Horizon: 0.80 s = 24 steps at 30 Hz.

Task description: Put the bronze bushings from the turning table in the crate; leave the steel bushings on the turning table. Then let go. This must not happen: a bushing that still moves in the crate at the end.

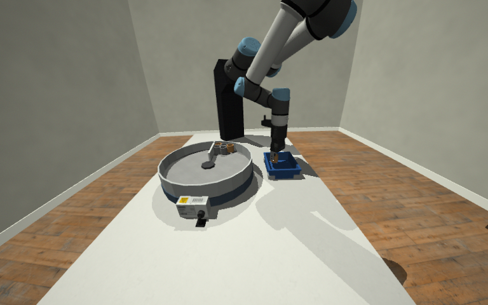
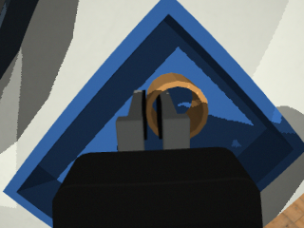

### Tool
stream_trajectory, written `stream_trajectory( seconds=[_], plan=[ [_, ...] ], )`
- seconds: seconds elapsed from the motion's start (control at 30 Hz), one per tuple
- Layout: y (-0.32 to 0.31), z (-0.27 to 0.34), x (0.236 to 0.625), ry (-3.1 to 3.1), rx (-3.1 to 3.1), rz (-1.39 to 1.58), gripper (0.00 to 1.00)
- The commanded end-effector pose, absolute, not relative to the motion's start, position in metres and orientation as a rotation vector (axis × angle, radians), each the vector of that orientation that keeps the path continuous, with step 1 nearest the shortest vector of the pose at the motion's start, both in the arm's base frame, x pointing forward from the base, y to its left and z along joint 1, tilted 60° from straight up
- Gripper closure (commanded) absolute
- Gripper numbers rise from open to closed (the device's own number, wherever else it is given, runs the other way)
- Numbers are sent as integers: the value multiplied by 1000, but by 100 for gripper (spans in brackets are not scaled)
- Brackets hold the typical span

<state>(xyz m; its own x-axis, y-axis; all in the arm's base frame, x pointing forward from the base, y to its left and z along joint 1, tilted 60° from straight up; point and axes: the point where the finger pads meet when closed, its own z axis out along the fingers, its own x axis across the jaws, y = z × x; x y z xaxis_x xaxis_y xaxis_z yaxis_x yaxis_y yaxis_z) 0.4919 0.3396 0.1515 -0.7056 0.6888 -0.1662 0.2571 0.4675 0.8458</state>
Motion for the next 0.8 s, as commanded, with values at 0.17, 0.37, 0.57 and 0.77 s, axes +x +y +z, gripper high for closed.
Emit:
stream_trajectory(
  seconds=[0.17, 0.37, 0.57, 0.77],
  plan=[
    [344, 148, 497, 2225, 785, 1163, 100],
    [344, 148, 497, 2225, 785, 1163, 100],
    [344, 148, 497, 2225, 785, 1163, 100],
    [346, 146, 500, 2224, 785, 1163, 100]
  ],
)
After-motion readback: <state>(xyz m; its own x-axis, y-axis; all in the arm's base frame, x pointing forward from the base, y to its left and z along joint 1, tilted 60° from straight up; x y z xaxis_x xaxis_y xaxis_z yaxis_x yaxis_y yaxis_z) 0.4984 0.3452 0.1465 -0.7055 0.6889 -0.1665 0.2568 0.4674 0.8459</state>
